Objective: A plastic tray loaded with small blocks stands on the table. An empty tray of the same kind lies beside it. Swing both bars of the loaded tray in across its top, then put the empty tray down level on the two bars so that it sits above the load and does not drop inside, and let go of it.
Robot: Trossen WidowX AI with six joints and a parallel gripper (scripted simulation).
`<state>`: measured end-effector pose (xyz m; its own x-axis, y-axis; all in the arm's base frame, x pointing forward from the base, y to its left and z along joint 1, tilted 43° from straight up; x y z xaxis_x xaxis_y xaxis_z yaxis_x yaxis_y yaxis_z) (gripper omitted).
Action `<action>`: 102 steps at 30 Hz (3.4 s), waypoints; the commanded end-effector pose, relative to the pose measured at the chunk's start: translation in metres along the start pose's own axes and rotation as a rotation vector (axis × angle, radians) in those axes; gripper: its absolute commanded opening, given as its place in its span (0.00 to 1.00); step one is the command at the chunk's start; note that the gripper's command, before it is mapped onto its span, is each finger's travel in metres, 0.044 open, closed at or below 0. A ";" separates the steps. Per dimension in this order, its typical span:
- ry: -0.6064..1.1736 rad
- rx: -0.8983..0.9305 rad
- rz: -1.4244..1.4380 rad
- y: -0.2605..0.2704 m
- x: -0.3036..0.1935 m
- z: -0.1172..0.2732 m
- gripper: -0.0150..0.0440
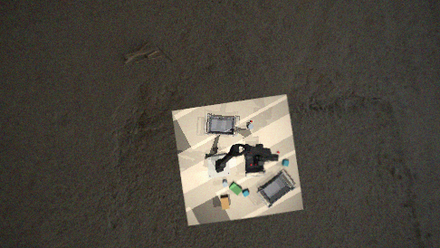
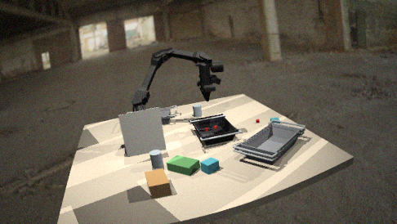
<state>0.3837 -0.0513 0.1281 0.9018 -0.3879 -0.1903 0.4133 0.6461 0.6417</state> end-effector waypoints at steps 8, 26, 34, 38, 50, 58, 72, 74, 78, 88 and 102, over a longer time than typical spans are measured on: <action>-0.019 -0.002 -0.004 -0.057 0.028 0.025 0.40; -0.025 0.000 0.007 -0.270 0.057 -0.067 0.40; -0.025 0.000 0.007 -0.270 0.058 -0.082 0.40; -0.025 0.001 0.007 -0.270 0.059 -0.106 0.40; -0.024 0.003 0.007 -0.263 0.056 -0.115 0.40; -0.023 0.003 0.007 -0.244 0.051 -0.095 0.40; -0.021 0.007 0.006 -0.196 0.040 -0.114 0.40; -0.022 0.006 0.006 -0.197 0.041 -0.110 0.40; -0.022 0.005 0.006 -0.200 0.042 -0.086 0.40; -0.021 0.009 -0.001 -0.204 0.041 -0.075 0.40; -0.021 0.009 -0.001 -0.204 0.041 -0.075 0.40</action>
<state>0.3456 -0.1496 -0.0655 0.8993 -0.4007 -0.1753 0.4118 0.6407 0.6480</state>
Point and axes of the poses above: the point midway between the two fingers, 35 mm back from their tips, its own z axis back along the fingers, its own y axis across the jaws, x = y × z, the point moved 5 cm from there along z, back along the fingers, and after that the axes turned 13 degrees about -z, right-handed, at the moved point
